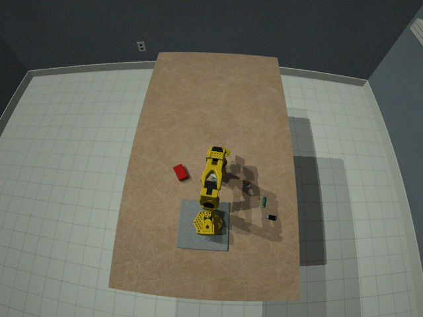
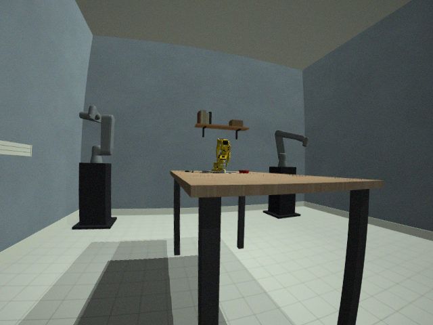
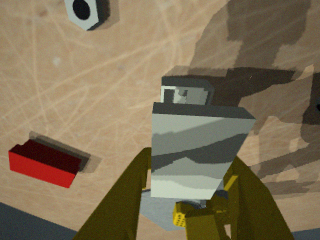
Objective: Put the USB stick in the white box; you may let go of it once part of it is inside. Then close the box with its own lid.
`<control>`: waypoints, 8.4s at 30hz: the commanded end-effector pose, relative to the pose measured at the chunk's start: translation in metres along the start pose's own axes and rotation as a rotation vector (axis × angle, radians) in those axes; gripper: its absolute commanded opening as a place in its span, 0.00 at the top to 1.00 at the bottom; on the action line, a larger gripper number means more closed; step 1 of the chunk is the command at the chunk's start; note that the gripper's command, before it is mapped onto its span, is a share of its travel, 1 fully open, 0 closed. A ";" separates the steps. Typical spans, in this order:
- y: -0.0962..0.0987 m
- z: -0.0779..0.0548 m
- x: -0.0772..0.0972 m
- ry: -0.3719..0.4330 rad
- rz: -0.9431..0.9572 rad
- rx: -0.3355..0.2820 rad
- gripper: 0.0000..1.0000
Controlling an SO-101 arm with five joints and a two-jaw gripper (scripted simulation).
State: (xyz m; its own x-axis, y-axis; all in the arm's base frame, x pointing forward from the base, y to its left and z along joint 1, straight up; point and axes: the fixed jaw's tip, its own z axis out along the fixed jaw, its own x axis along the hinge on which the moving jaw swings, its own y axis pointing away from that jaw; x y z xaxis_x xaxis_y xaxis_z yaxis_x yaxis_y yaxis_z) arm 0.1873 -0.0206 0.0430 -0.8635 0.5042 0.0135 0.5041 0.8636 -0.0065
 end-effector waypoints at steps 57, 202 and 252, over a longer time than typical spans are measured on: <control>0.002 -0.021 -0.004 -0.021 0.008 -0.010 0.78; 0.077 -0.012 0.007 -0.018 0.008 -0.011 0.78; 0.076 0.042 0.007 -0.018 0.008 -0.011 0.78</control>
State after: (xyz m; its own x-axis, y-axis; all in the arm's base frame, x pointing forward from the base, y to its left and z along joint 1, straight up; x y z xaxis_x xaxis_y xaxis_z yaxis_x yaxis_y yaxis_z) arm 0.2234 0.0485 0.0059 -0.8609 0.5081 -0.0241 0.5078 0.8613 0.0200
